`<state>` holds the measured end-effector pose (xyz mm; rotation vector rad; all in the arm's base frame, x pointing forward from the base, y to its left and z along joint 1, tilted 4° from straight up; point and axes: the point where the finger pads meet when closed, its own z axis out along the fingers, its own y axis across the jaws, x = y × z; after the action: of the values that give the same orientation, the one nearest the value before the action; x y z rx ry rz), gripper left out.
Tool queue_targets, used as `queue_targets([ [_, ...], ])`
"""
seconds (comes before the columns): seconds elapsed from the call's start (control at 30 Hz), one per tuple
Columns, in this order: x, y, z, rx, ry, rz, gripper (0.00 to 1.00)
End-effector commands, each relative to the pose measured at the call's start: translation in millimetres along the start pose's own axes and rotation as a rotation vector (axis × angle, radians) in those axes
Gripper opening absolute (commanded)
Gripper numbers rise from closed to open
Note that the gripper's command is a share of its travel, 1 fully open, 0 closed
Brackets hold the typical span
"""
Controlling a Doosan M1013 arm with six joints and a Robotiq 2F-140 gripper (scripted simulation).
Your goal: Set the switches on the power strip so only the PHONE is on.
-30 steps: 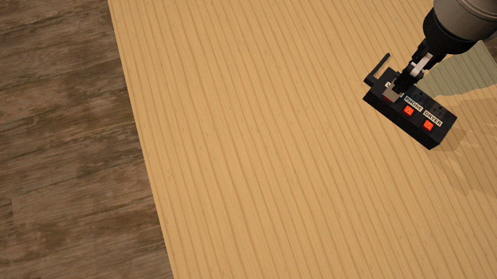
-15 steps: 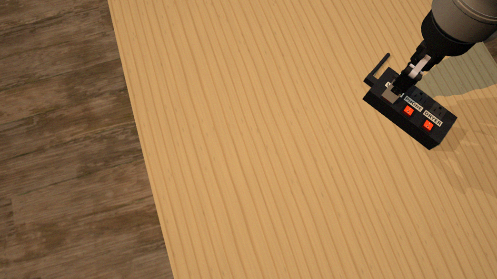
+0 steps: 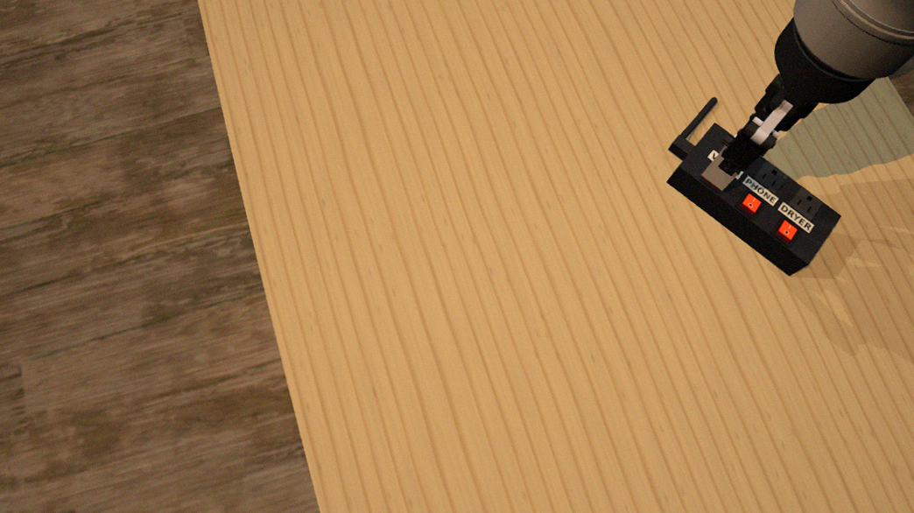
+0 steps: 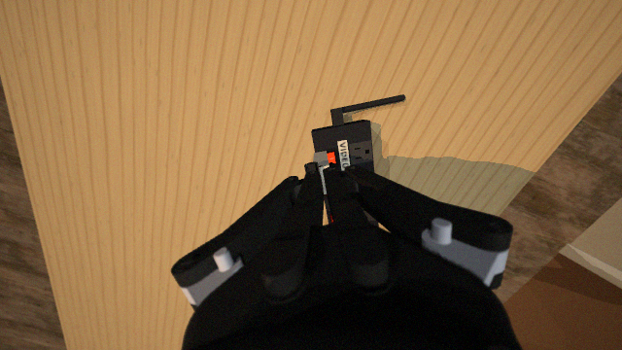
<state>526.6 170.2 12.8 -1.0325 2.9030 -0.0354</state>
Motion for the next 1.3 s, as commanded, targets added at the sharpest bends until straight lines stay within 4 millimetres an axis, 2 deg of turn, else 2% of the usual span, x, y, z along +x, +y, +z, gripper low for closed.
queue_targets([
  [0.0, 0.0, 0.0, -0.1, 0.0, 0.0, 0.0, 0.0],
  [1.27, 0.0, 0.0, 3.2, 0.0, 0.0, 0.0, 0.0],
])
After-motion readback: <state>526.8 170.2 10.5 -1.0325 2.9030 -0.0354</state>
